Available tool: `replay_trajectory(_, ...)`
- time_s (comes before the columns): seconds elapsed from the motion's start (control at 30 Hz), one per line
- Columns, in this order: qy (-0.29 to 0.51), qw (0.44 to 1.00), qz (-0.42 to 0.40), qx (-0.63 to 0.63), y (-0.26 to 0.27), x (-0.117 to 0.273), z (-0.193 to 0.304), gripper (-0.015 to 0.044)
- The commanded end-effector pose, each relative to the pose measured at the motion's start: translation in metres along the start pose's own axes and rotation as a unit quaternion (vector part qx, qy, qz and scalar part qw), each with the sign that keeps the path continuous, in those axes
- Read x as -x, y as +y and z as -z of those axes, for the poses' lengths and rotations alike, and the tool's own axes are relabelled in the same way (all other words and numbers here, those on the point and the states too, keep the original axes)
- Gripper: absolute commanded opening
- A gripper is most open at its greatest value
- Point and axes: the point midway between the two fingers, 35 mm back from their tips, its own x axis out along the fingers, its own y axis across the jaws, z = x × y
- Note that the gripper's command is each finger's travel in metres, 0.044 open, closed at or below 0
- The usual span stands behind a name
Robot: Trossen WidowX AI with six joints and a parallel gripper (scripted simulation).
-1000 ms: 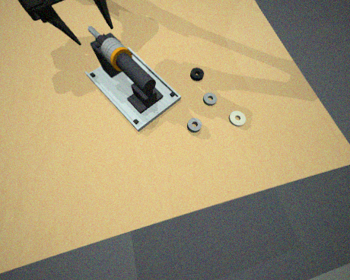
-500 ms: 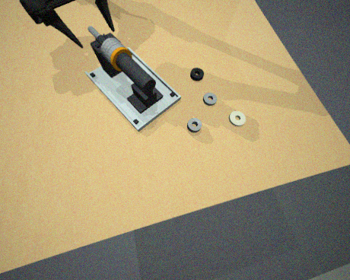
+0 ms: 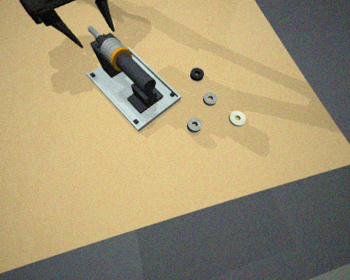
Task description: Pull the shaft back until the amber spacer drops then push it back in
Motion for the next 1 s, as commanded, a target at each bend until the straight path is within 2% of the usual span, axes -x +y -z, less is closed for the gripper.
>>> replay_trajectory(0.0,-0.001,1.000,0.002,-0.001,-0.001,0.000,-0.001,0.0440)
replay_trajectory(0.97,-0.002,1.000,0.002,-0.001,-0.001,-0.018,-0.001,0.0440)
